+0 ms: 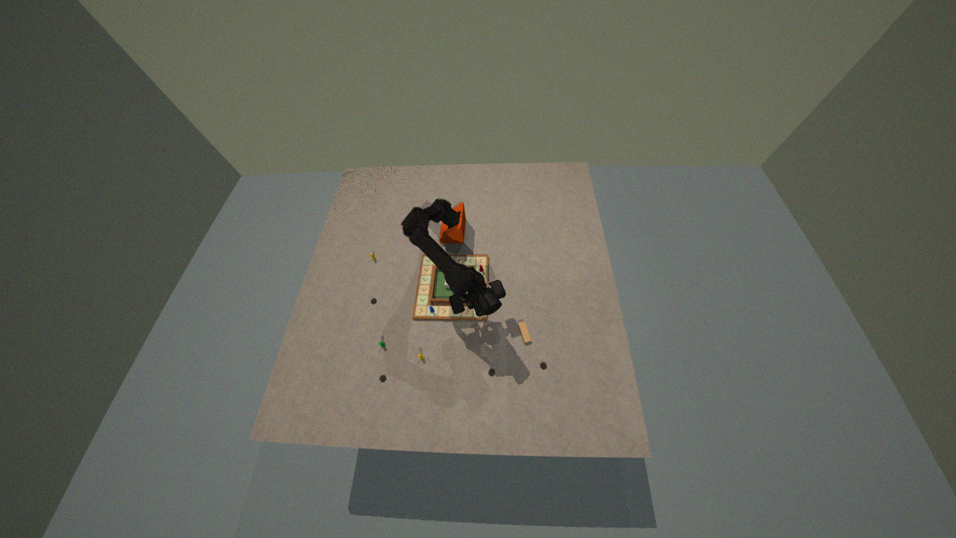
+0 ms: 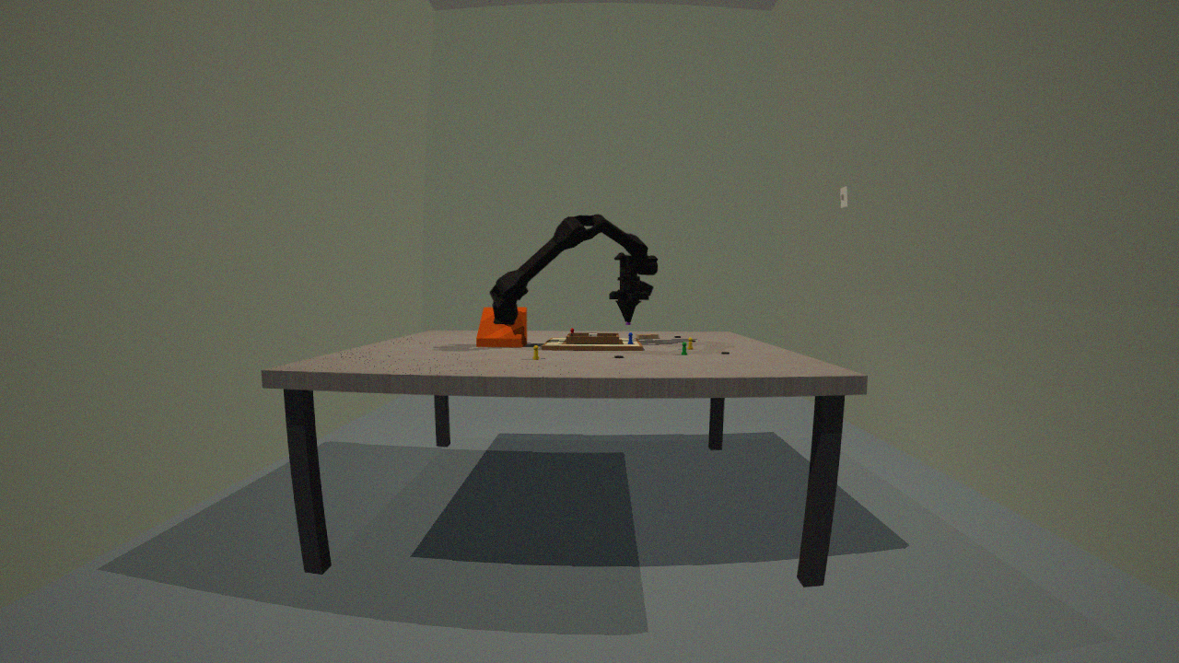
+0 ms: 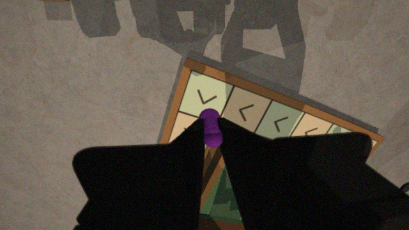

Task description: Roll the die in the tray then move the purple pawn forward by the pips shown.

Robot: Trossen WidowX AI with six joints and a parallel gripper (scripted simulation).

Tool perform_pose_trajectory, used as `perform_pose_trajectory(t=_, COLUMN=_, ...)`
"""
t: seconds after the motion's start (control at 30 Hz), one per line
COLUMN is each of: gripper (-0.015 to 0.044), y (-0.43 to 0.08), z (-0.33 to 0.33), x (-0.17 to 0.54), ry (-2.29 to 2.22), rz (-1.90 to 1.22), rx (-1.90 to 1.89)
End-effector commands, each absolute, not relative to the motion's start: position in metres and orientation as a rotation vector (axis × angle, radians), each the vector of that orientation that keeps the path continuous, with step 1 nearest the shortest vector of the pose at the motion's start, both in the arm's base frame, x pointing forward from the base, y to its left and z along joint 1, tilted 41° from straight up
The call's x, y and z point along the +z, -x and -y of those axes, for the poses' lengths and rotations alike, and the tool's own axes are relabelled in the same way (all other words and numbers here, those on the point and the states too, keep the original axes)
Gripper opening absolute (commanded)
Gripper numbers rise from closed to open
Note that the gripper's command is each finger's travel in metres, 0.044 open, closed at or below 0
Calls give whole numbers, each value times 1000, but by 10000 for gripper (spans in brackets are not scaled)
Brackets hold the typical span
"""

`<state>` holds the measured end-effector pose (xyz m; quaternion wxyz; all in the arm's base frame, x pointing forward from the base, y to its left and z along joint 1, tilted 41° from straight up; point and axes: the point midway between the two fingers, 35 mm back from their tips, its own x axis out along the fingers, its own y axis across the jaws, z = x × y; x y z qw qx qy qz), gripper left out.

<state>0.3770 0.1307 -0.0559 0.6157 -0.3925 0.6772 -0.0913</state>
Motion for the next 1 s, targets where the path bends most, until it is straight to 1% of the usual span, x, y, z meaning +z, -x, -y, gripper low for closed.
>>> perform_pose_trajectory(t=0.0, gripper=0, y=-378, z=-128, x=-61, ry=892, rz=-1554, rx=-211)
perform_pose_trajectory(t=0.2, gripper=0, y=-380, z=-111, x=-80, ry=893, rz=-1554, rx=-212)
perform_pose_trajectory(t=0.77, gripper=0, y=-381, z=-100, x=-94, ry=893, rz=-1554, rx=-213)
perform_pose_trajectory(t=0.97, gripper=157, y=-382, z=-102, x=-91, ry=881, rz=-1555, rx=-214)
